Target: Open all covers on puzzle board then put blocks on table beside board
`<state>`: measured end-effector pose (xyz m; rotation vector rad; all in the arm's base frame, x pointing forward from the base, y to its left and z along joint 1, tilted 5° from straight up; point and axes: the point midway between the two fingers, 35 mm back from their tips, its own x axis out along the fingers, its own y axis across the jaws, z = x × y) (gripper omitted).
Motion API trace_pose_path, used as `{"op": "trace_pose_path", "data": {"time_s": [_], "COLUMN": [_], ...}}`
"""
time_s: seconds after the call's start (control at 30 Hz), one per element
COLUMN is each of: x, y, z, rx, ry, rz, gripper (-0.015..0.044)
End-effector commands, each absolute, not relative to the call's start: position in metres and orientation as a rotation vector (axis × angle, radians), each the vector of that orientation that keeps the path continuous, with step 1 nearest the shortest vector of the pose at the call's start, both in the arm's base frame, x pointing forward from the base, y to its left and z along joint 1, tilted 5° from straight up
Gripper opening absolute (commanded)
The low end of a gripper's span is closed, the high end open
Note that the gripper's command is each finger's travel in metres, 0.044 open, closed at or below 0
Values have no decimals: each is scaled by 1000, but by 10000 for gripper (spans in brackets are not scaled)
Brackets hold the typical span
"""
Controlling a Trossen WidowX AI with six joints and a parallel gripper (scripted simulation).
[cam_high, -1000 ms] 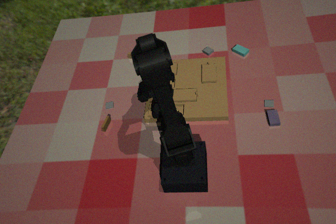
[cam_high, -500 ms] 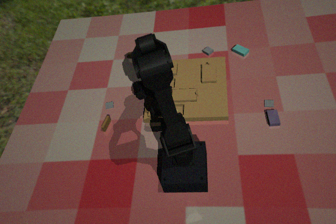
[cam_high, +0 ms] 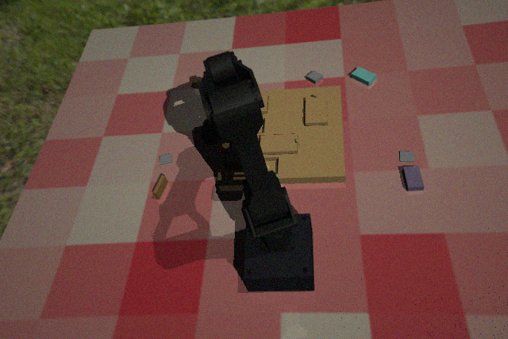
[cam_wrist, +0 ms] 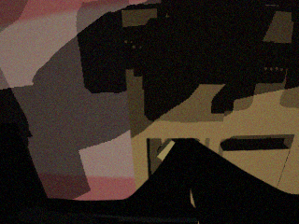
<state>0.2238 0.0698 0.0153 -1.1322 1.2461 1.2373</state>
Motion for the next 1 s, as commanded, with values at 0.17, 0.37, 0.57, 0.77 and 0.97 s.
{"op": "trace_pose_path", "data": {"time_s": [0.17,0.37,0.57,0.77,0.97], "x": [225,232,264,295,317], "y": [72,69,58,43,30], "z": [29,28,33,36,36], "rx": [-1126,-1132,-1132,-1133,-1134], "ry": [1240,1245,1242,1239,1237], "rz": [1234,1237,1232,1228,1225], "gripper": [0,0,0,0,0]}}
